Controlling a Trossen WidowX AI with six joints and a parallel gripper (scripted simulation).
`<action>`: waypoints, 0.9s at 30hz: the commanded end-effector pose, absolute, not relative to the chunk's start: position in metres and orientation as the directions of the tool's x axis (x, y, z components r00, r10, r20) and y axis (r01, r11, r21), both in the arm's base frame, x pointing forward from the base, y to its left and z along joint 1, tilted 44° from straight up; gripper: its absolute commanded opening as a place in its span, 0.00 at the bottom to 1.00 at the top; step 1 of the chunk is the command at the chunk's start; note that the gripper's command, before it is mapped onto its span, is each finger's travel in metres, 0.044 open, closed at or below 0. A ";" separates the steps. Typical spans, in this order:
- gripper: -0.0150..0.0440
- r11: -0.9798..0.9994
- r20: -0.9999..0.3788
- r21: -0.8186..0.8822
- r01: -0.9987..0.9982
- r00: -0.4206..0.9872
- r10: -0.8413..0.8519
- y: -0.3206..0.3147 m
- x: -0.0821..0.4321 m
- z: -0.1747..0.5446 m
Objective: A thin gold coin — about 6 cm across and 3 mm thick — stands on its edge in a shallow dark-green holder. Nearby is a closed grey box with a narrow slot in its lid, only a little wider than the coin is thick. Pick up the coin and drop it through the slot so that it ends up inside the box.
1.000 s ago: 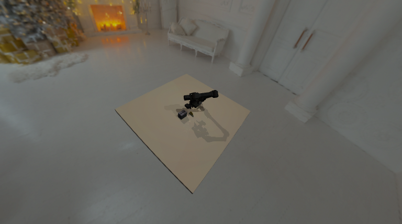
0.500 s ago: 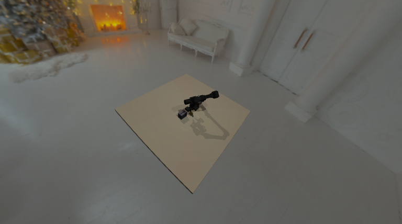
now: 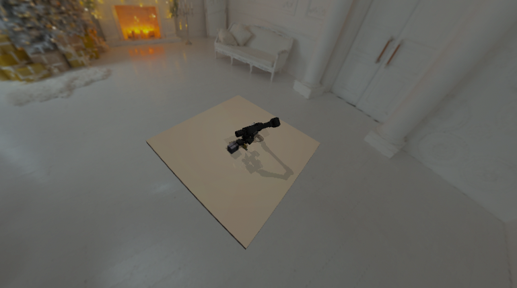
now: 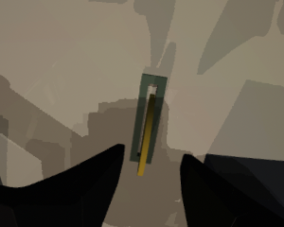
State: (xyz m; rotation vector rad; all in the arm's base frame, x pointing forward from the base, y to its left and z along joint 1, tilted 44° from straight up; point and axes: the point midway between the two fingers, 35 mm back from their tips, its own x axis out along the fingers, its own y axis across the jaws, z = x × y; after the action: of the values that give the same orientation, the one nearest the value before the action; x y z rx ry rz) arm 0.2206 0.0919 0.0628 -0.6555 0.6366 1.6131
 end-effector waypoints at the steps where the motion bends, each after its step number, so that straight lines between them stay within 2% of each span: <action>1: 0.53 -0.126 -0.720 0.054 -0.991 -0.126 0.682 0.097 0.217 0.057; 25: 0.53 -0.127 -0.716 0.054 -0.990 -0.127 0.686 0.122 0.210 0.033; 27: 0.44 -0.127 -0.716 0.054 -0.990 -0.127 0.686 0.122 0.210 0.033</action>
State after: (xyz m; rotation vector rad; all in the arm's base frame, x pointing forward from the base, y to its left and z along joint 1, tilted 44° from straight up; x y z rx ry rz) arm 0.2129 0.1207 0.0349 -0.6501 0.6327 1.6168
